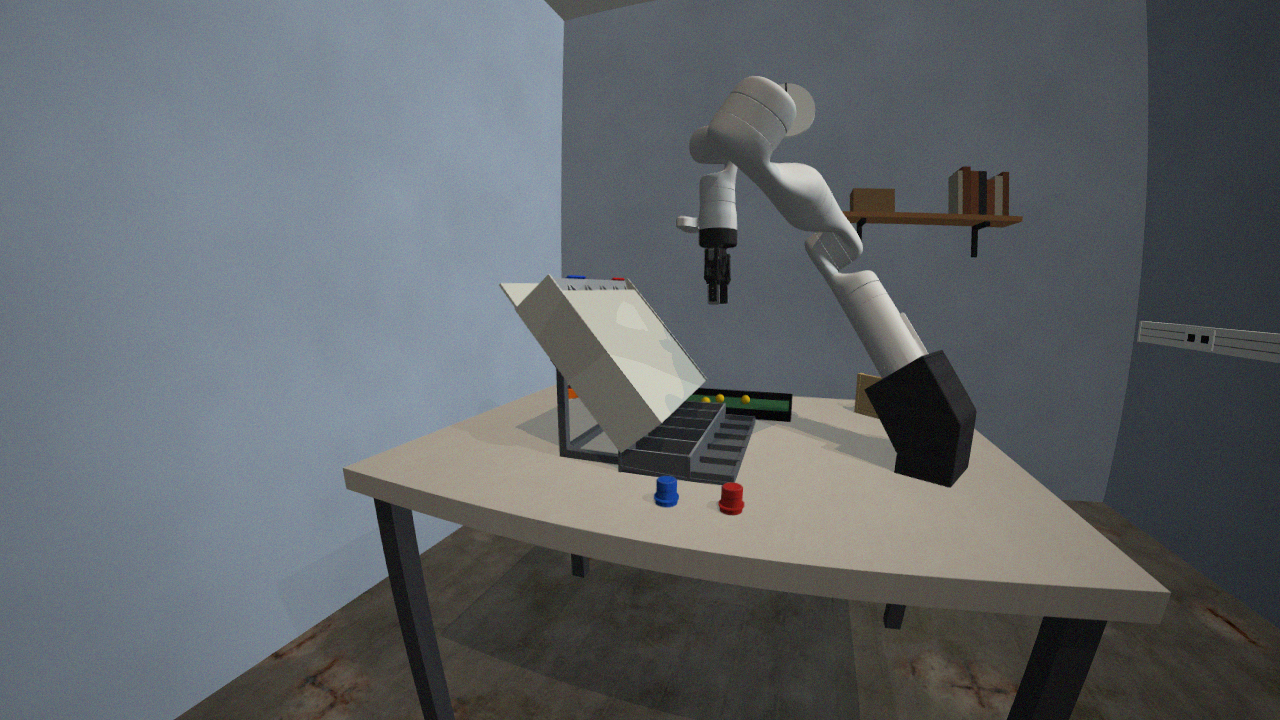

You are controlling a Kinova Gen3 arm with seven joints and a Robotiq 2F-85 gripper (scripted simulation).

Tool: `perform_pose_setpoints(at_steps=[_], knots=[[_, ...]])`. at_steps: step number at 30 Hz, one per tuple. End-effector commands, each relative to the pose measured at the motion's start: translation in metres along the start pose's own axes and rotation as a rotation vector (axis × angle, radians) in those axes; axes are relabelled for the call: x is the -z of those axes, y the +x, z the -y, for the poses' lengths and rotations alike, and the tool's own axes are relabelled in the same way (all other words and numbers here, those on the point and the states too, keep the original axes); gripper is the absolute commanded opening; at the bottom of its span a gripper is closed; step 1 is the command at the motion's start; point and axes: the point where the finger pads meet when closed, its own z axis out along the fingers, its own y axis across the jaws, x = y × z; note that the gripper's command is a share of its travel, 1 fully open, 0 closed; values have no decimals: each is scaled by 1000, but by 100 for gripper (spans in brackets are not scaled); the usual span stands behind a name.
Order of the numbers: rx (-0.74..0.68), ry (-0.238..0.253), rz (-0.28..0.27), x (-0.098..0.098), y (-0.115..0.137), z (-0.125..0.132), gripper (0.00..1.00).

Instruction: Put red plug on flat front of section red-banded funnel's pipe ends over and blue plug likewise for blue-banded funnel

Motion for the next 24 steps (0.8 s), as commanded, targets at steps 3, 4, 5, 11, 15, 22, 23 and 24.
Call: perform_pose_setpoints(at_steps=[3,4,5,11,15,22,23,24], knots=[[21,-4,-8,0,3,1,100],[21,-4,-8,0,3,1,100],[21,-4,-8,0,3,1,100],[4,-1,-1,0,0,1,100],[4,-1,-1,0,0,1,100],[4,-1,-1,0,0,1,100],[4,-1,-1,0,0,1,100],[4,-1,-1,0,0,1,100]])
